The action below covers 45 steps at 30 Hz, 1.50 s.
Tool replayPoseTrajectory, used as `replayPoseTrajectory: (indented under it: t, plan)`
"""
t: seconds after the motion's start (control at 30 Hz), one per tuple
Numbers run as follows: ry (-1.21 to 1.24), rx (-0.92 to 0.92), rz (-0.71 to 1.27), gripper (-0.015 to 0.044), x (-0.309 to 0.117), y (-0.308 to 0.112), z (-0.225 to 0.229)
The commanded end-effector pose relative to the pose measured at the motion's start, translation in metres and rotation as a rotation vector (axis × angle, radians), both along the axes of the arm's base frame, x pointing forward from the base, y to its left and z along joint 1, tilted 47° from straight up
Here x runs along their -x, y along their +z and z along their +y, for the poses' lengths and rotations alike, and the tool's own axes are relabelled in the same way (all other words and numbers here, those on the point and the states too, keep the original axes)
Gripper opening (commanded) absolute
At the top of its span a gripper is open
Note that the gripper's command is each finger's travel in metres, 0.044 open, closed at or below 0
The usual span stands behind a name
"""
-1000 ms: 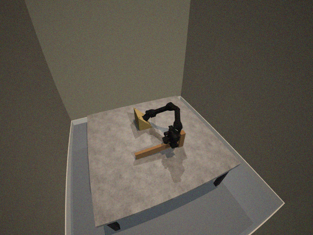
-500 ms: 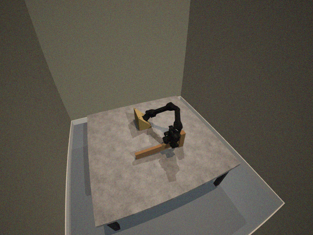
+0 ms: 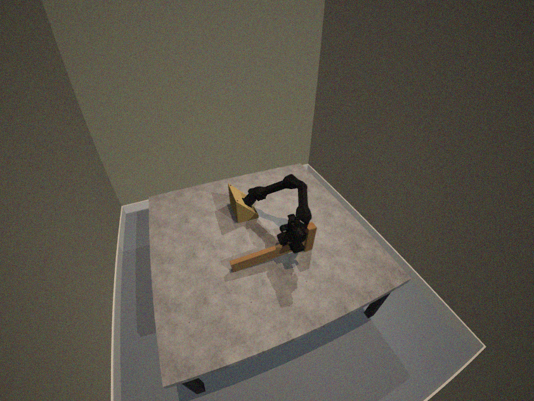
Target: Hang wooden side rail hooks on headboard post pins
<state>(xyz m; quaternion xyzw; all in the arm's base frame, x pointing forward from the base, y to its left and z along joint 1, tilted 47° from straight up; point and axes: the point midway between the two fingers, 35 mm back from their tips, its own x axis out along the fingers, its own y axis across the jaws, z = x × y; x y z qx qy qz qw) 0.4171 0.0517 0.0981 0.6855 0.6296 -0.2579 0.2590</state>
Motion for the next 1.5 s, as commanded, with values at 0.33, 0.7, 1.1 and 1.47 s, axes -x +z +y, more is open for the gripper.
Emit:
replayPoseTrajectory:
  t: [0.33,0.7,1.1,1.47]
  plan:
    - [-0.004,-0.002,-0.006,0.0,-0.0006,0.0017,0.0018]
    - [-0.004,-0.003,-0.006,0.0,-0.0008,0.0005,0.0032]
    - [-0.004,-0.003,-0.006,0.0,-0.001,-0.0009,0.0046]
    - [-0.004,-0.003,-0.006,0.0,-0.0011,-0.0021,0.006]
